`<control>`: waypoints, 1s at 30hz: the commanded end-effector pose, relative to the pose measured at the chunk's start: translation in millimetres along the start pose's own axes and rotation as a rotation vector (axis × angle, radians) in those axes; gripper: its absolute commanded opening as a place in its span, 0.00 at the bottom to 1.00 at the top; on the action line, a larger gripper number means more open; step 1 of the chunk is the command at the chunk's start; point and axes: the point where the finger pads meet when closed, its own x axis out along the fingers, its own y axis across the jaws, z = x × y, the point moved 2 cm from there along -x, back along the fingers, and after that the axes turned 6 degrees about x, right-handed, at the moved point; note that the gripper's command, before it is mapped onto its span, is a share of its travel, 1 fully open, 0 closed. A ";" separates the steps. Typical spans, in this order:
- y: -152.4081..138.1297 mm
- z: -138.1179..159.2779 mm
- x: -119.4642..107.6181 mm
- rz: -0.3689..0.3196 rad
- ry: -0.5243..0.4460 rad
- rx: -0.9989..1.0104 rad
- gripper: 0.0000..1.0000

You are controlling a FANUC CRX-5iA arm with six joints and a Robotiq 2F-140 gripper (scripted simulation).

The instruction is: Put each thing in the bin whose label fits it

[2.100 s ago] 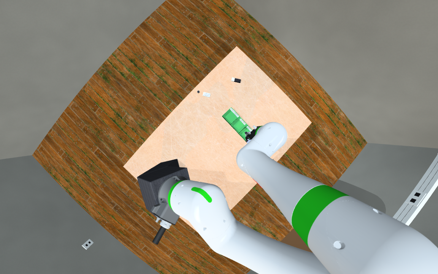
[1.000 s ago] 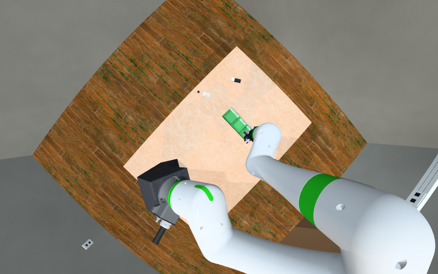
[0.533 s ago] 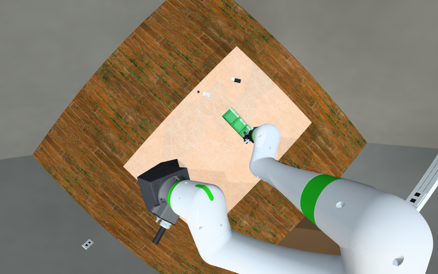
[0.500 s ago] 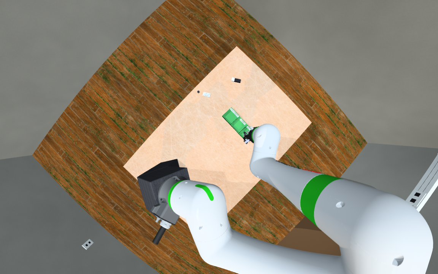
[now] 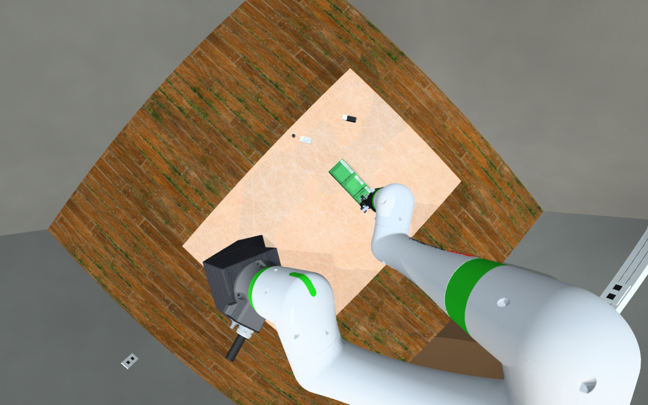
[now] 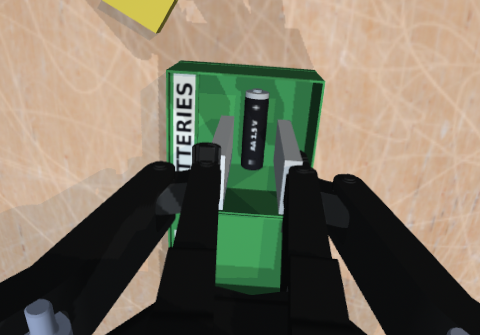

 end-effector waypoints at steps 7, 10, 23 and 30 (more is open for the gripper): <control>-0.1 0.0 -6.7 0.000 0.000 0.000 0.26; -0.1 0.0 -10.7 0.000 0.000 0.000 0.26; 0.0 0.0 -25.4 0.000 0.000 0.000 0.26; 0.0 0.0 -51.4 0.000 0.000 0.000 0.26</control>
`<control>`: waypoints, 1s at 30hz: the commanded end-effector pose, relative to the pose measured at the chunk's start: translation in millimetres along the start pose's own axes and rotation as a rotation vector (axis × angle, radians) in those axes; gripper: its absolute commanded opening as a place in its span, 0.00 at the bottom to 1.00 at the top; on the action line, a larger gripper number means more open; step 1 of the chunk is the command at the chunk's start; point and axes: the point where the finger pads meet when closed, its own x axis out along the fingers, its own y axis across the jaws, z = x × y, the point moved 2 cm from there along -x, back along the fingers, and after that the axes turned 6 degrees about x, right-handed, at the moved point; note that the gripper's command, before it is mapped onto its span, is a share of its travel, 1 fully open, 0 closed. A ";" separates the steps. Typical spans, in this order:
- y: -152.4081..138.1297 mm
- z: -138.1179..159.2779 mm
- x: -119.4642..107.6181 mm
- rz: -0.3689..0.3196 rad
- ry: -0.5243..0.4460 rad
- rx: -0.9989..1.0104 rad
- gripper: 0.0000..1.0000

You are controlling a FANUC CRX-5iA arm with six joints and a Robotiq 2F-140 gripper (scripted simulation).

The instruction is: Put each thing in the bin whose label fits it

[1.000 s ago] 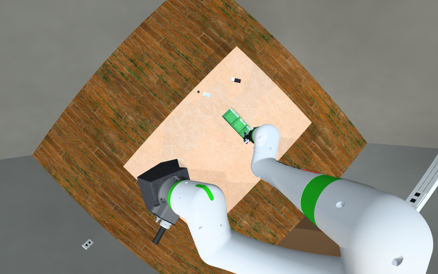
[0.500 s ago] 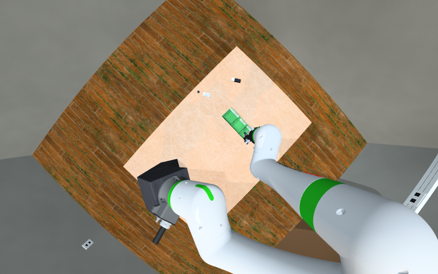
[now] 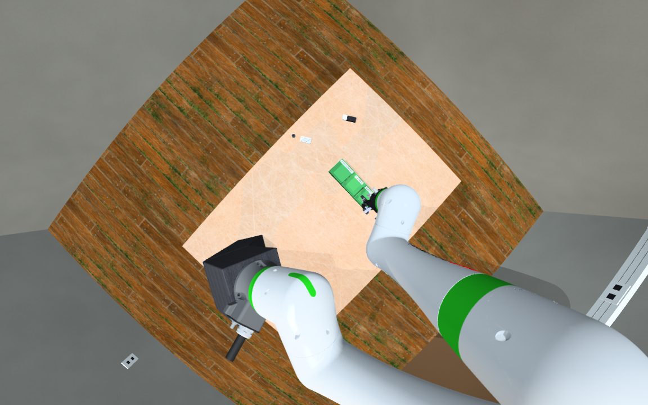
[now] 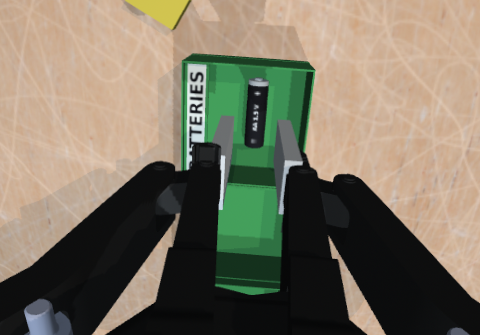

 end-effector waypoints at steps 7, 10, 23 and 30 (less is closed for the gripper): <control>-0.1 0.2 -12.4 0.011 0.008 -0.001 0.26; 0.9 8.5 -12.3 0.012 0.008 -0.051 0.32; 13.3 107.4 -11.7 -0.002 -0.006 -0.503 0.32; 19.1 157.4 -11.3 0.013 0.004 -0.559 0.32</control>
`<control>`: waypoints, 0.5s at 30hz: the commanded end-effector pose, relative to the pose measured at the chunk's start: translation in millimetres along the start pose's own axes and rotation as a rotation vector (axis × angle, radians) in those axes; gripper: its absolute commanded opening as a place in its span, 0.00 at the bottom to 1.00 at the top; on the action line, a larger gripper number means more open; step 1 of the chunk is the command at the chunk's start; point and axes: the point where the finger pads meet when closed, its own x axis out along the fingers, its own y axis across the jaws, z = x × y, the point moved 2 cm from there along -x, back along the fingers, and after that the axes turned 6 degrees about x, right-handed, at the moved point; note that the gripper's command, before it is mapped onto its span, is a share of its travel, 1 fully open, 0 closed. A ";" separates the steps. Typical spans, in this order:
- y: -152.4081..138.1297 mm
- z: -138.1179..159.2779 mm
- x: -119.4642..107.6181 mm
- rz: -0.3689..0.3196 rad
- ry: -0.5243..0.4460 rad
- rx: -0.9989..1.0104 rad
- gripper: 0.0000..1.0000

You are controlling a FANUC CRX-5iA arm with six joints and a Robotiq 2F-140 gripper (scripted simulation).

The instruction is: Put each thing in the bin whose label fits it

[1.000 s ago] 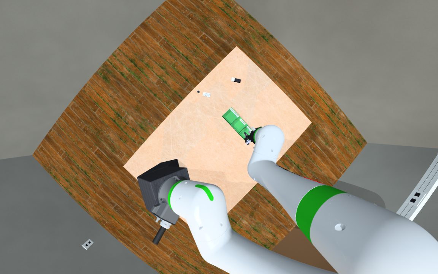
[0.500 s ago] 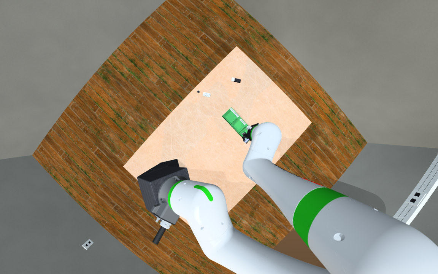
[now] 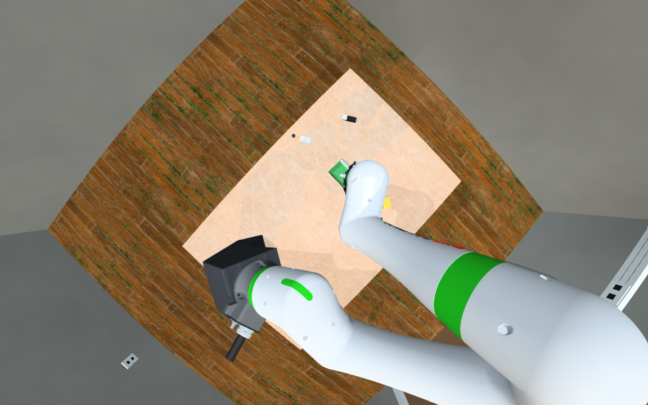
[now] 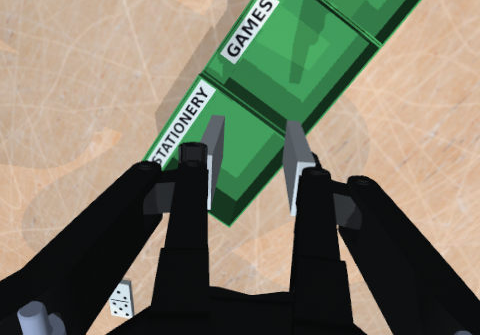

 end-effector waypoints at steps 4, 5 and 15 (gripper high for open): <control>-30.4 55.9 5.0 0.086 0.027 0.001 0.32; -33.9 63.4 5.5 0.086 0.027 0.001 0.32; -62.1 123.7 9.6 0.086 0.027 0.001 0.32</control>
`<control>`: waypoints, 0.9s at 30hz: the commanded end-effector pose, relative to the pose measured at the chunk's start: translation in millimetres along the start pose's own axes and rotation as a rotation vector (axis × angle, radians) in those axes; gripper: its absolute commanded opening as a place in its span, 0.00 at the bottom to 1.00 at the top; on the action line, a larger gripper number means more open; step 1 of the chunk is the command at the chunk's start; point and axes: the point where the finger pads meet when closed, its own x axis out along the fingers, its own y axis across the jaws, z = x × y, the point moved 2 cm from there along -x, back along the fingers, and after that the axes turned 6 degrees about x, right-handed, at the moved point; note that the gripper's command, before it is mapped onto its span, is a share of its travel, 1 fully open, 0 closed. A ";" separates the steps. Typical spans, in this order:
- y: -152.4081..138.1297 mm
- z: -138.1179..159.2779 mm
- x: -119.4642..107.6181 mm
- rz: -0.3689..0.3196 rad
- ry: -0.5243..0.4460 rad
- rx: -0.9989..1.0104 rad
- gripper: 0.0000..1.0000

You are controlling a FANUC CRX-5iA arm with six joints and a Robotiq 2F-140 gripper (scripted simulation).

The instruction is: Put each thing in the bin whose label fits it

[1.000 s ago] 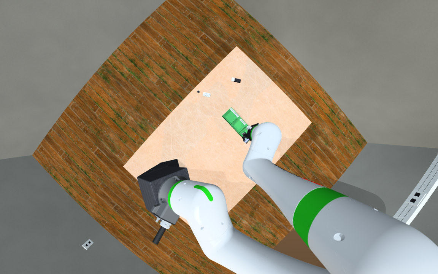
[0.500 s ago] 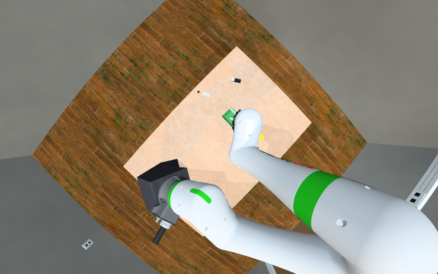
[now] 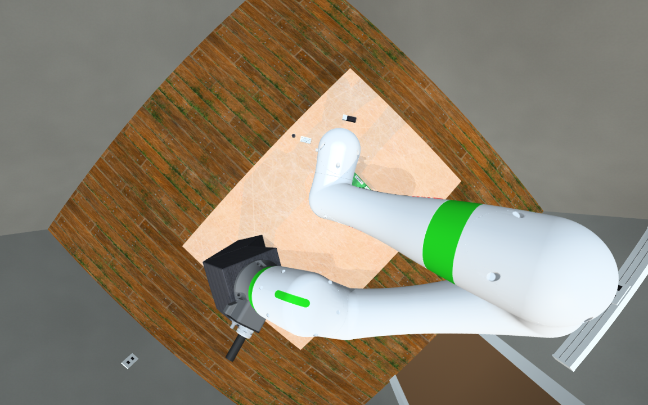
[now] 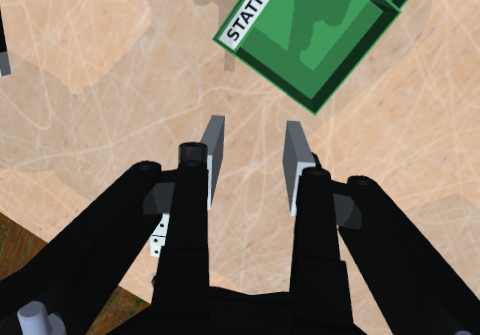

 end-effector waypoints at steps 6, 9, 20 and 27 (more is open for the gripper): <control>-39.6 70.2 7.3 0.069 0.026 -0.001 0.32; -50.2 92.8 8.6 0.069 0.026 -0.001 0.32; -74.2 142.7 11.5 0.069 0.026 -0.001 0.32; -73.3 141.1 11.4 0.069 0.026 -0.001 0.32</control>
